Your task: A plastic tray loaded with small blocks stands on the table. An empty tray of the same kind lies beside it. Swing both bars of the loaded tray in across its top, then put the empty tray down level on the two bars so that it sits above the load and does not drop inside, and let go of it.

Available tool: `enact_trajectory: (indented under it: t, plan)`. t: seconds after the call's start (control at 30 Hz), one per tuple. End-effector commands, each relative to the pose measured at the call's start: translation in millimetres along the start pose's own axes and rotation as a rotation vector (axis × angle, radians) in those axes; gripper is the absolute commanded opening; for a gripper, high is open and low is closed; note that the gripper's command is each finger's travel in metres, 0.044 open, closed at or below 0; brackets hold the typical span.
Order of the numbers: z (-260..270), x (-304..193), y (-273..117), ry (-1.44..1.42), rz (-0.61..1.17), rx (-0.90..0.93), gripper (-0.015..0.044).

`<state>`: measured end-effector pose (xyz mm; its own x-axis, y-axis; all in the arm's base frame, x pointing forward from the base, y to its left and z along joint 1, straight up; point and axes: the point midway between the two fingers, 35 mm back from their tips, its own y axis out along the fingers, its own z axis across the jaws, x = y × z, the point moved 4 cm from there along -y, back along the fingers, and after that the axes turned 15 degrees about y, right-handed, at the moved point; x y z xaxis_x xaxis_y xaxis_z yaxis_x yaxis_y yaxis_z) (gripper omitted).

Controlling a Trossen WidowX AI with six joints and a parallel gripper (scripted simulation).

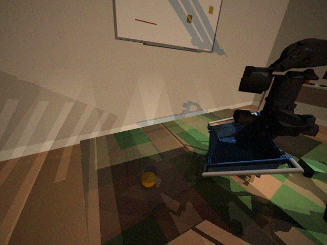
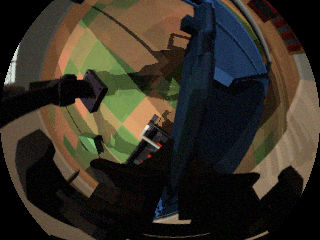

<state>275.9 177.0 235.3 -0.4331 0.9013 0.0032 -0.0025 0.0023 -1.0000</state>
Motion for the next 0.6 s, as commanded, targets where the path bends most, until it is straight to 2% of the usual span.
enact_trajectory:
  t: [0.0,0.57]
  plan:
    - [-1.4,-15.0,-7.4,0.036,0.000,-0.029,0.0000]
    - [0.3,-81.4,-7.6,0.223,0.002,-0.030,0.0000]
